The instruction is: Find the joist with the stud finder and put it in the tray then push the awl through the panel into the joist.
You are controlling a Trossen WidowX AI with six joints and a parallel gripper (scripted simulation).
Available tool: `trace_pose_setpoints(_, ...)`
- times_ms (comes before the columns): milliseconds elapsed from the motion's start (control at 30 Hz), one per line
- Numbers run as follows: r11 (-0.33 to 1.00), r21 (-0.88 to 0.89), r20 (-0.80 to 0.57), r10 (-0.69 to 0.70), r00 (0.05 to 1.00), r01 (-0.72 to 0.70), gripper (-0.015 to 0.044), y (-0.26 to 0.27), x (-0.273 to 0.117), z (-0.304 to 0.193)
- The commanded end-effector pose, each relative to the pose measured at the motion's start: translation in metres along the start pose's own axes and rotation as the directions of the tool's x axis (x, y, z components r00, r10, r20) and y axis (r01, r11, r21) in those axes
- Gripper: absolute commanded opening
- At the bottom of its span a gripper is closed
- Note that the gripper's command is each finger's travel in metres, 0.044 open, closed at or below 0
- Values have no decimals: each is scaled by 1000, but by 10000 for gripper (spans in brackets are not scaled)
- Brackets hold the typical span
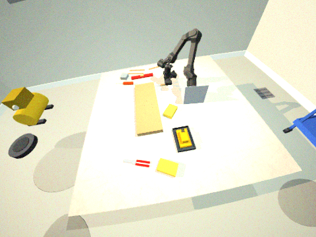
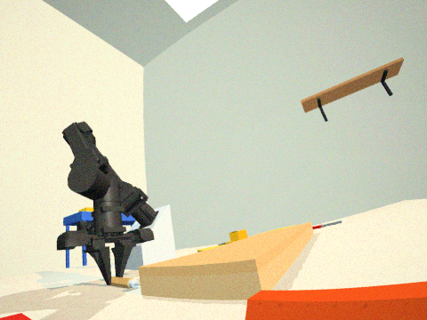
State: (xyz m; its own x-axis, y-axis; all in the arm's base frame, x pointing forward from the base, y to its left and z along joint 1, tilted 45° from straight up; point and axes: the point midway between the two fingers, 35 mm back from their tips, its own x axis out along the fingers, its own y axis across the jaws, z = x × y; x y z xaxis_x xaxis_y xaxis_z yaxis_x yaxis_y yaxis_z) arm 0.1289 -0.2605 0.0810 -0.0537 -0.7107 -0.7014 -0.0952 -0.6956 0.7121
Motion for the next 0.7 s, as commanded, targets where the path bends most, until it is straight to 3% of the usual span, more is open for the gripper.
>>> trace_pose_setpoints(0, 1000, -5, -1, -2, 1000, 2, 32, -1, 0, 0)
trace_pose_setpoints(67, 1000, -4, -1, -4, 1000, 4, 0, -1, -2, -1)
trace_pose_setpoints(667, 1000, 1, 1, -23, 1000, 23, 0, -2, -84, -16)
